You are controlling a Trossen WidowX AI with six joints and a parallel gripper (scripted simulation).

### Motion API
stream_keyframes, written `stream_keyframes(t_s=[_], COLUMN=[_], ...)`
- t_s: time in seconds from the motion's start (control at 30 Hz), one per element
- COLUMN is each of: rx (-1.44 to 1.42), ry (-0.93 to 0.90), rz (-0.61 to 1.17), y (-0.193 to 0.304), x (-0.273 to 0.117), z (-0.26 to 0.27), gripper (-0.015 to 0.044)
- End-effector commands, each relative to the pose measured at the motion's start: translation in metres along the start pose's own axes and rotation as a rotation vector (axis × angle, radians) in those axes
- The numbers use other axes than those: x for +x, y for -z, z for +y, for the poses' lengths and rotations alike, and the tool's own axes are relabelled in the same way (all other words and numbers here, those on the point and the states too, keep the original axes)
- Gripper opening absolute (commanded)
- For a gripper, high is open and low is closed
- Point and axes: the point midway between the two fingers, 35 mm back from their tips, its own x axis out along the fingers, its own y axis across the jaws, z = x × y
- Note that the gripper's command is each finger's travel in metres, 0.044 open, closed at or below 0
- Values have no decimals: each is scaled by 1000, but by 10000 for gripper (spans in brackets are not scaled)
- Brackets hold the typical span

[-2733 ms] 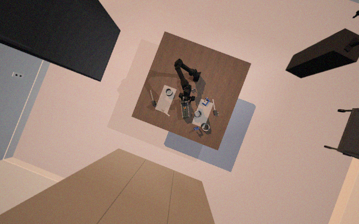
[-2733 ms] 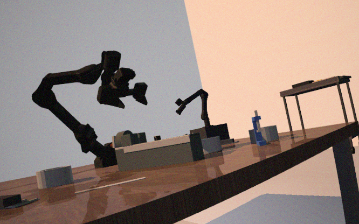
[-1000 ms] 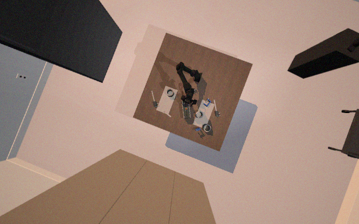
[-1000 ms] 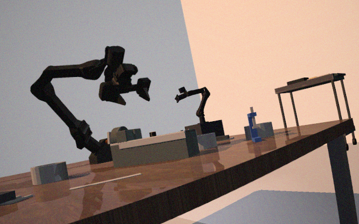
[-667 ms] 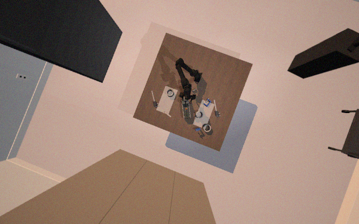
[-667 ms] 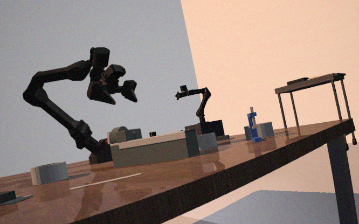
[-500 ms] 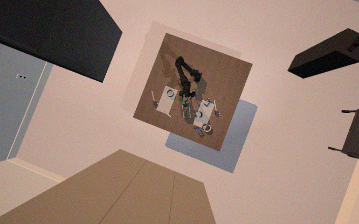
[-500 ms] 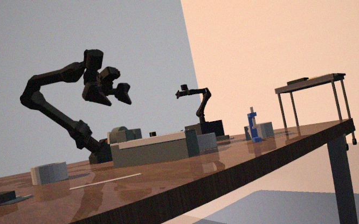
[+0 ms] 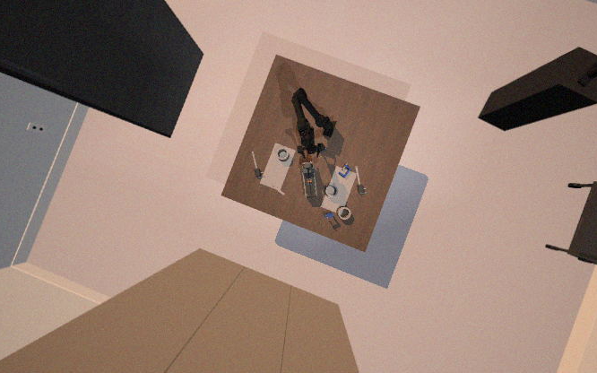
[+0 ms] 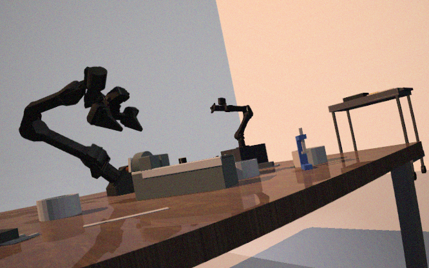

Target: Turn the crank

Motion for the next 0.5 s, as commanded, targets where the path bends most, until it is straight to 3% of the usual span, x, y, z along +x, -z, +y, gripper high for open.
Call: stream_keyframes(t_s=[0.0,0.47], rx=[-8,-8], ry=[-9,-6], rz=[2,1], y=[7,47], x=[6,46], z=[1,0], gripper=[440,440])
